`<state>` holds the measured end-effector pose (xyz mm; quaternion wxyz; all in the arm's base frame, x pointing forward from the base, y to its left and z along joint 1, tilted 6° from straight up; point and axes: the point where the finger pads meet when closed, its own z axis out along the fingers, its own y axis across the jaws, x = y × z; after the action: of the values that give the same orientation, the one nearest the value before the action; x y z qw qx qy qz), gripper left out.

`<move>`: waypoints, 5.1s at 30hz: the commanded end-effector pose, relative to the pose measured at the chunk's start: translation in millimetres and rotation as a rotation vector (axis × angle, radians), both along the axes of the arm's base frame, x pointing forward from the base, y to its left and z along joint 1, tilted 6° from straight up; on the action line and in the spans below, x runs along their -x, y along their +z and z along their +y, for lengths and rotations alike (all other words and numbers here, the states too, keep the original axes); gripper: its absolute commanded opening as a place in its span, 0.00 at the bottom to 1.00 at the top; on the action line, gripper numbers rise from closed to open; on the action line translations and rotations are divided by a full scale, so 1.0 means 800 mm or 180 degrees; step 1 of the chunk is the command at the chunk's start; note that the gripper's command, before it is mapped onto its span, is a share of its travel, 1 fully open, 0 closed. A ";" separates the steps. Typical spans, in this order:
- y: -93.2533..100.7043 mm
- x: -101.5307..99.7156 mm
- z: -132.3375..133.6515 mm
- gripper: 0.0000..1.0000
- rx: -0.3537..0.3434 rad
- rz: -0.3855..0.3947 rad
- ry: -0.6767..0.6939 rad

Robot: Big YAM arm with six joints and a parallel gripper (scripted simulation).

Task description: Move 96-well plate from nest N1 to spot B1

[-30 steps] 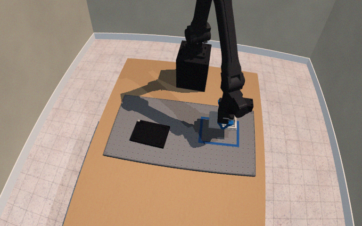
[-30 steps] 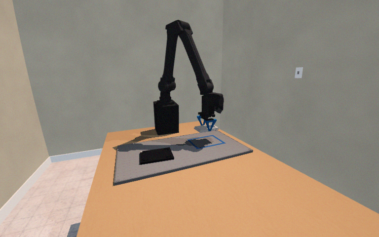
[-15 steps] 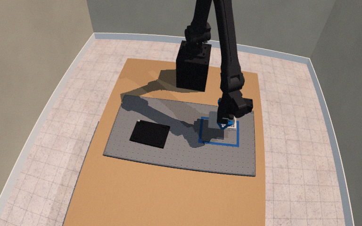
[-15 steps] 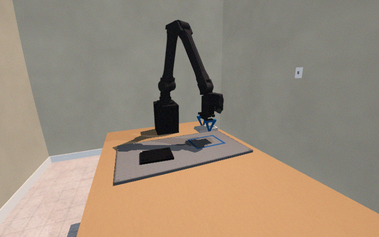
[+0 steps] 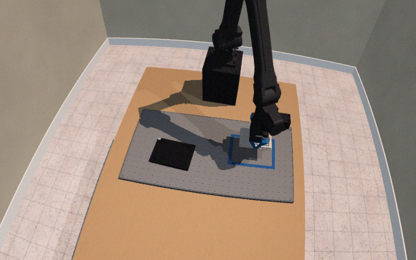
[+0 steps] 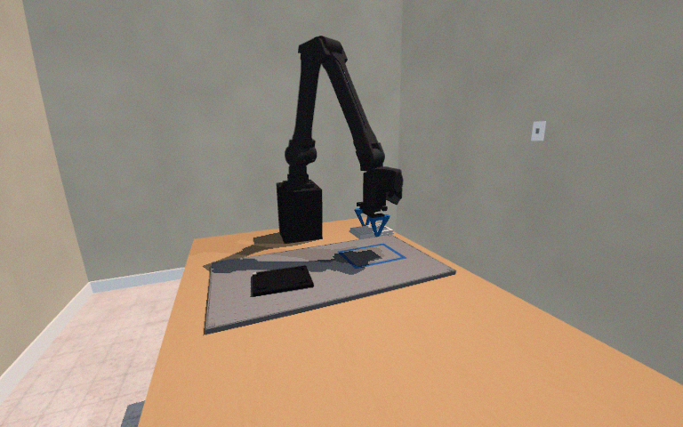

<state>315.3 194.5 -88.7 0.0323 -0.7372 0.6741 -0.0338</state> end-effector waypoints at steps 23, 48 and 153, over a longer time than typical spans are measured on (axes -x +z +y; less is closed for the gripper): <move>-0.028 -0.029 0.013 0.00 -0.0063 -0.0108 0.0011; -0.078 -0.031 0.010 0.00 -0.0054 -0.0091 0.0003; -0.096 -0.029 0.008 1.00 -0.0043 -0.0073 0.0000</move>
<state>324.2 194.8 -166.6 0.0328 -0.7369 0.6743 -0.0344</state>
